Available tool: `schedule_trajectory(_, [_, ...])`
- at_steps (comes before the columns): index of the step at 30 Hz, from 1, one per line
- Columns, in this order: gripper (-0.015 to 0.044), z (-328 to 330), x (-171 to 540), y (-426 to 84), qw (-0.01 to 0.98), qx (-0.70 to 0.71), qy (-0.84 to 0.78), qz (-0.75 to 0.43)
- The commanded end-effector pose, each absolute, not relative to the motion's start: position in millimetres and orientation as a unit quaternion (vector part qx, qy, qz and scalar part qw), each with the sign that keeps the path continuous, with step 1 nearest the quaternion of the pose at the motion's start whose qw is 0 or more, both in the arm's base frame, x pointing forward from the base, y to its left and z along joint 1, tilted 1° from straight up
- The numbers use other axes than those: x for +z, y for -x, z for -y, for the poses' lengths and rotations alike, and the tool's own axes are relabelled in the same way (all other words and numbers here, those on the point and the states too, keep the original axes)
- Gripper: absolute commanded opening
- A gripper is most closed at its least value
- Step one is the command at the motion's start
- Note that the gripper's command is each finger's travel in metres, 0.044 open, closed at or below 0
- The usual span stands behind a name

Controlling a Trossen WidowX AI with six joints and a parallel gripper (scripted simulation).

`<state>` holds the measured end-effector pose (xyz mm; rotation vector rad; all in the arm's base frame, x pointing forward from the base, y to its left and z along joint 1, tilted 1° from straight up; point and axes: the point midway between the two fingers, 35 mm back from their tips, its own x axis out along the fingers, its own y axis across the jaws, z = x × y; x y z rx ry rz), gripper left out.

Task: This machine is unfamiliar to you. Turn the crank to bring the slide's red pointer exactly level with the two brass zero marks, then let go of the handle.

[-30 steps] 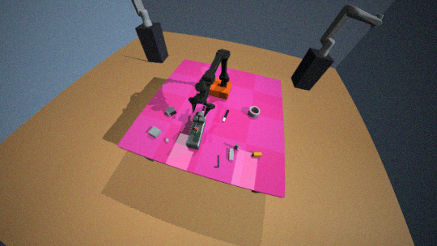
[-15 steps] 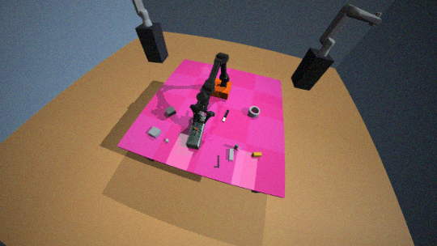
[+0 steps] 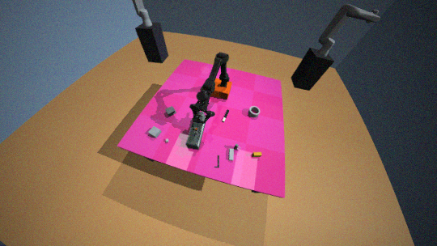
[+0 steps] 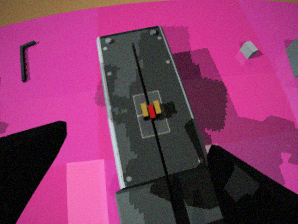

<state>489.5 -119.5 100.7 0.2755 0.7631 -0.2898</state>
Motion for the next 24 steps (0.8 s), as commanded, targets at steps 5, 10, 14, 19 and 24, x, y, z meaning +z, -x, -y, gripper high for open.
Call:
schedule_trajectory(5, [0.0440,119.9,135.2,-489.5,0.909,-0.141,-0.134,-0.369])
schedule_trajectory(10, [0.0440,119.7,154.1,-486.9,0.909,-0.140,-0.133,-0.370])
schedule_trajectory(14, [0.0440,123.4,155.1,-468.7,0.912,-0.120,-0.114,-0.375])
schedule_trajectory(19, [0.0440,126.9,155.4,-440.9,0.917,-0.089,-0.085,-0.379])
schedule_trajectory(24, [0.0440,127.8,153.8,-412.9,0.922,-0.059,-0.056,-0.379])
